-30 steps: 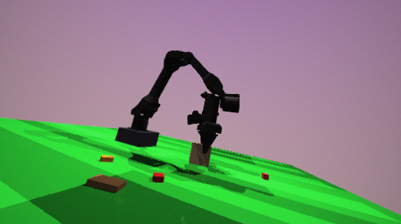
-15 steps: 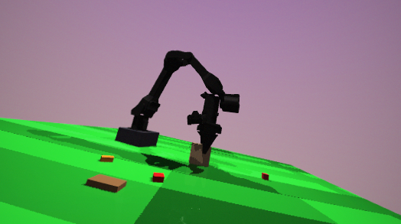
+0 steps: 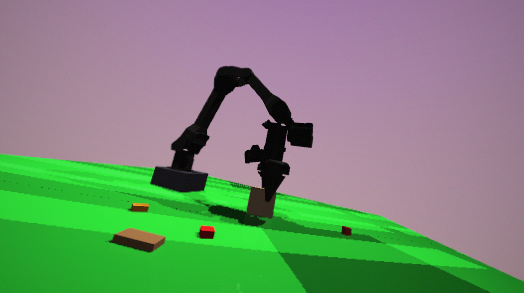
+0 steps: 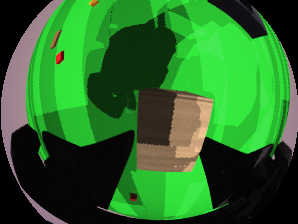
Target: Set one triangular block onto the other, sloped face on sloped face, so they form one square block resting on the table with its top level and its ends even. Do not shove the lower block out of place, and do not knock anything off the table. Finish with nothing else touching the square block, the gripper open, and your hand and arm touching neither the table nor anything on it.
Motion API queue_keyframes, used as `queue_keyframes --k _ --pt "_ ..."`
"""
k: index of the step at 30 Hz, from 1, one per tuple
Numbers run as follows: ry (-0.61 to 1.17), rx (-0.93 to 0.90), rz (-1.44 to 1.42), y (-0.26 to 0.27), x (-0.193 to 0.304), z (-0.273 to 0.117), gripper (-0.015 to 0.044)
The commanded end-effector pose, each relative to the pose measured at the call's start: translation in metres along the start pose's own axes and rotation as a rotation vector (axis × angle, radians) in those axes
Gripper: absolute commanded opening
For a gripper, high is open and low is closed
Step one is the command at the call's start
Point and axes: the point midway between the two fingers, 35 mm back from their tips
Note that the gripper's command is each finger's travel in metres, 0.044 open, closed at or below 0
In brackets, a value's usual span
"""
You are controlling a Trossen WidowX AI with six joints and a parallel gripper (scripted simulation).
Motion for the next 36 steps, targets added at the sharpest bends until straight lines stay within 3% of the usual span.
queue_keyframes --k 1,2,10,18,36 --pt "0.000 0.000 0.000 0.000 0.000 0.000 0.0420" --pt "0.000 0.000 0.000 0.000 0.000 0.000 0.0440" --pt "0.000 0.000 0.000 0.000 0.000 -0.002 0.0440" --pt "0.001 0.001 0.000 0.000 0.001 -0.107 0.0440" --pt "0.015 -0.010 -0.002 0.002 0.003 -0.107 0.0440"
Point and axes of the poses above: the point midway between the two fingers, 35 mm back from their tips, its own z axis out along the fingers, its own y axis across the jaws, x = y × z, and after that the axes turned 10 degrees about -z, right-handed
